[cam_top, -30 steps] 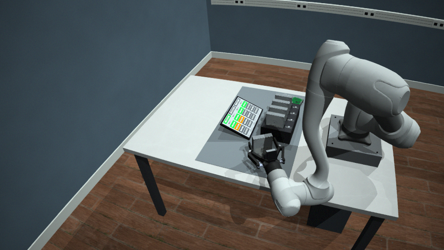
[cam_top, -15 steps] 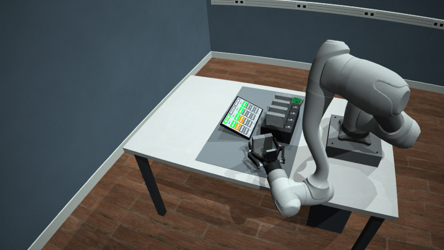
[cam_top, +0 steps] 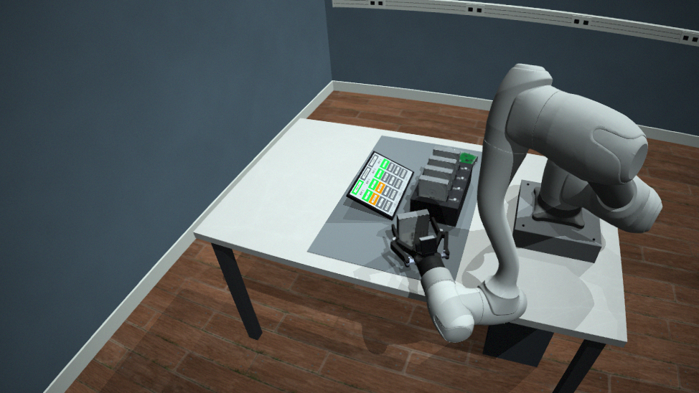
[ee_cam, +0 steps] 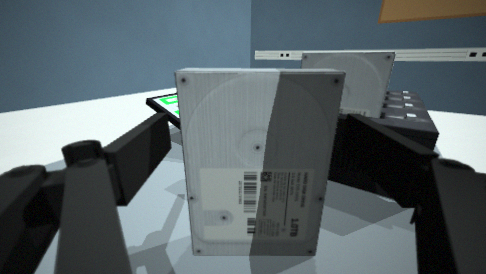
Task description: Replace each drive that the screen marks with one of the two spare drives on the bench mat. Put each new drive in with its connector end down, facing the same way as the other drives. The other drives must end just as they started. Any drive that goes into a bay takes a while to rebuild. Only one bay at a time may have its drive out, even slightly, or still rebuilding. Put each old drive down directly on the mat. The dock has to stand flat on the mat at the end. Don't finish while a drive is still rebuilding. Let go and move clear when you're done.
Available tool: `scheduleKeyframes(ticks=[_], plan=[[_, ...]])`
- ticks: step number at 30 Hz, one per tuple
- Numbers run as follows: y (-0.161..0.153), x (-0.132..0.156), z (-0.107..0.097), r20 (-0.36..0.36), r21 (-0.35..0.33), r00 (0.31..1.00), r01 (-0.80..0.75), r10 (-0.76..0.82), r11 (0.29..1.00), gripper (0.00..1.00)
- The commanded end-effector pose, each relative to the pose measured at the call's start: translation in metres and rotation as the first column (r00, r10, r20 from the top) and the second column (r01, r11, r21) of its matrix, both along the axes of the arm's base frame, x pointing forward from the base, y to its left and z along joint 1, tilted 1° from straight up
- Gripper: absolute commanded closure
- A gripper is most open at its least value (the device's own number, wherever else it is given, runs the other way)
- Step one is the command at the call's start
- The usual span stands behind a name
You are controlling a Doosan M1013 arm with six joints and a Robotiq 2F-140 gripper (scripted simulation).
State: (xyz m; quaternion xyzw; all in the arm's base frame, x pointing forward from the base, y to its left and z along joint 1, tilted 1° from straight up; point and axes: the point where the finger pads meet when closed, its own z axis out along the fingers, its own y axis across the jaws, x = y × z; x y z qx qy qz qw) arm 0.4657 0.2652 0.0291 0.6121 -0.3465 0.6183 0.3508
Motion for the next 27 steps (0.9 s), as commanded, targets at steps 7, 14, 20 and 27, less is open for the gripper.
scheduleKeyframes(ticks=[7, 14, 20, 27], plan=[[0.01, -0.006, 0.0, 0.001, 0.001, 1.0, 0.0, 0.0, 1.0, 0.11], [0.016, -0.009, 0.0, 0.001, 0.001, 1.0, 0.0, 0.0, 1.0, 0.11], [0.023, -0.014, 0.0, 0.001, 0.001, 1.0, 0.0, 0.0, 1.0, 0.11], [0.031, -0.018, 0.0, 0.001, 0.001, 1.0, 0.0, 0.0, 1.0, 0.11]])
